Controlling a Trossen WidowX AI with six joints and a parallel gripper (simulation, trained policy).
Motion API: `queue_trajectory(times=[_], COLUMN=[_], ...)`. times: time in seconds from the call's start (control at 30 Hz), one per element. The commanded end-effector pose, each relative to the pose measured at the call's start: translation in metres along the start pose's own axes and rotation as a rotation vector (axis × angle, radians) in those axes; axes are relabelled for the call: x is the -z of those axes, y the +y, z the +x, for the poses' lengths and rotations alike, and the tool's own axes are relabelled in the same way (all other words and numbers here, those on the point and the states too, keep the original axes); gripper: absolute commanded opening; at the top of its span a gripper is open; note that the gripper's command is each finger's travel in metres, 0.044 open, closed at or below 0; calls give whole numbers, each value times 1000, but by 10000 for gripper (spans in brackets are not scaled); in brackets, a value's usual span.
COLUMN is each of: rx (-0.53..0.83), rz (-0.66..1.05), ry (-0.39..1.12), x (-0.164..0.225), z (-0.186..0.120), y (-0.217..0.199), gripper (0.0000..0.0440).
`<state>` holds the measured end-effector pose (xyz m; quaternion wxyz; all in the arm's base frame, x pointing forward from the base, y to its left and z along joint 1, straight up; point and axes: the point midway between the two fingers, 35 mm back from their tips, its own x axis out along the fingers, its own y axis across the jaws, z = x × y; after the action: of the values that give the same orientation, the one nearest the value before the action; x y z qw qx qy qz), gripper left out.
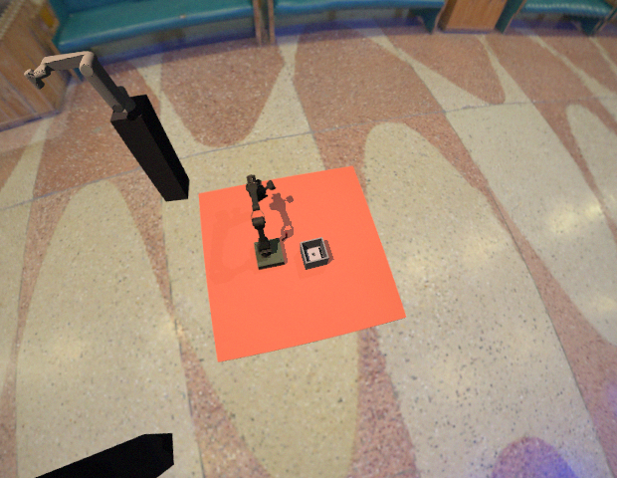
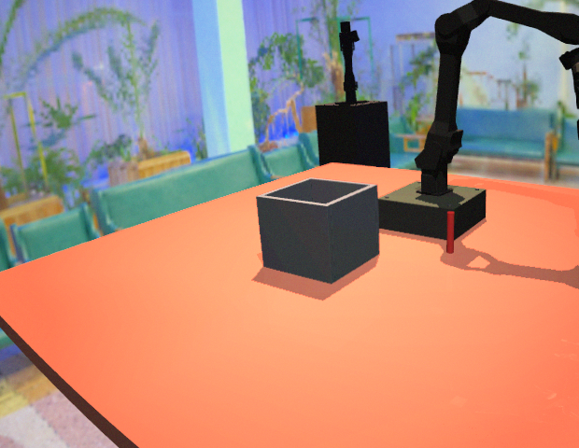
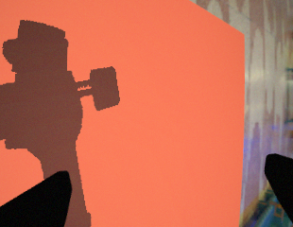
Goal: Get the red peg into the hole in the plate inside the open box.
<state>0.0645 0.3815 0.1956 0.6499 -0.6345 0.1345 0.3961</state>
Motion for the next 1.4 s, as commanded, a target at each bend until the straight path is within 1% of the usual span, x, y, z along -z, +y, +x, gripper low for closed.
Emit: queue_trajectory(times=[0.0, 0.7, 1.37], rx=[-19, -79, -64], rz=[112, 804, 1455], ry=[31, 278, 544], x=[12, 90, 163], z=[6, 42, 54], y=[-6, -33, -37], gripper=[440, 440, 440])
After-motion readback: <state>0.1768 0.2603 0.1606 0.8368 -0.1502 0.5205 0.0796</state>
